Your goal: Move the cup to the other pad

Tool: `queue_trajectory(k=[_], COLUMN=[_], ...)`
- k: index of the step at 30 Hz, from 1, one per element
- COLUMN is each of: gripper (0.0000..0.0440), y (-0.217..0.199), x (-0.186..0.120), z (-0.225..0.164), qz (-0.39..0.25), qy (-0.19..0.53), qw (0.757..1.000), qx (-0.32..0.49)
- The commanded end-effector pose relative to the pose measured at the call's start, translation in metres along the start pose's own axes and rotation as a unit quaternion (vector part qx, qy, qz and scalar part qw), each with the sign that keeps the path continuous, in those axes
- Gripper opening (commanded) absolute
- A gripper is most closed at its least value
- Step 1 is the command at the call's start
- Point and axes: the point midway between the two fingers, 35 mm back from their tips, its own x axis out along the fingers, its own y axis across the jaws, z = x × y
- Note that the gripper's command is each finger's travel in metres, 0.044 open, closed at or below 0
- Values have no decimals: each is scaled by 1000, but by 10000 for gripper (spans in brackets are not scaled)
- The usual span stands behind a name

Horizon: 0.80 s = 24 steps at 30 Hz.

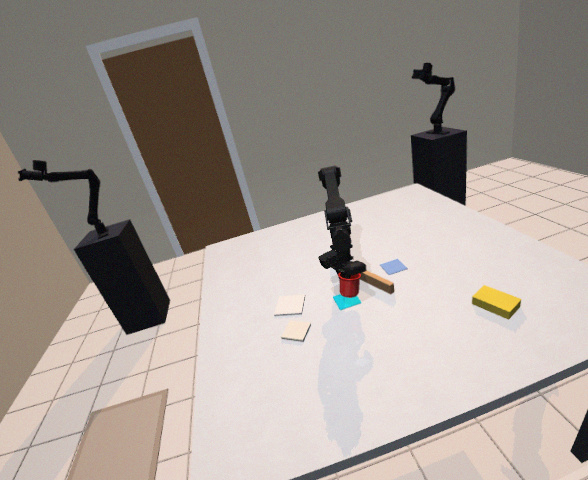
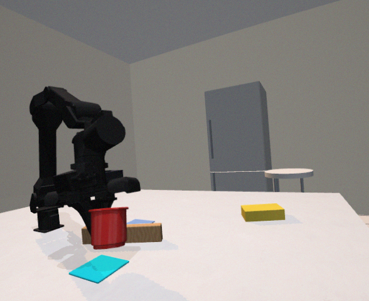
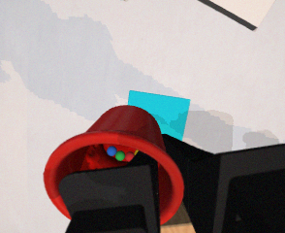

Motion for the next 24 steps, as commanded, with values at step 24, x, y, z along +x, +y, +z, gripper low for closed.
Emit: queue_trajectory(k=[24], gripper=[158], y=[-25], x=[13], z=[9], qz=[14], qy=[-1], qw=[999], qx=[40])
